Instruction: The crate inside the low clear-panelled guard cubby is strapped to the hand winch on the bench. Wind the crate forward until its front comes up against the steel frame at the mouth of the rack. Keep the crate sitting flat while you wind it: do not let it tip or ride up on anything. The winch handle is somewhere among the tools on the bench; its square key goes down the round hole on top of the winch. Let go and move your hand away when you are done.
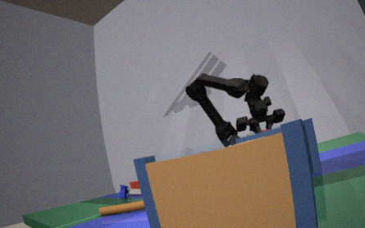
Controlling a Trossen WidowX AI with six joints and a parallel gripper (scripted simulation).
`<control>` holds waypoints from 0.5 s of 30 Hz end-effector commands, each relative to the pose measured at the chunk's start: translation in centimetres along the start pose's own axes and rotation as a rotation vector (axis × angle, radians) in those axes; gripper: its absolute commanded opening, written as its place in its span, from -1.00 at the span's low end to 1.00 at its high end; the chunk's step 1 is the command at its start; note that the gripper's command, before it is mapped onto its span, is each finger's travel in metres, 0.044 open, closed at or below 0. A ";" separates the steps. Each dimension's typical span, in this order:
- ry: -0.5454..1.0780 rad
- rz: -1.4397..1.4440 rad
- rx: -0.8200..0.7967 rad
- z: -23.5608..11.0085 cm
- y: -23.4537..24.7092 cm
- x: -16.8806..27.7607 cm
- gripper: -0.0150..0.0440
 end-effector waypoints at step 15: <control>-0.016 0.012 -0.019 0.8 1.4 -2.4 -0.49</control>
Point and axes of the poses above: the point midway between the two fingers, 35 mm back from their tips, its own z axis out along the fingers, its own y axis across the jaws, x = y × z, the point moved 4 cm from there along -z, back along the fingers, and after that the axes turned 11 degrees about -z, right-handed, at the moved point
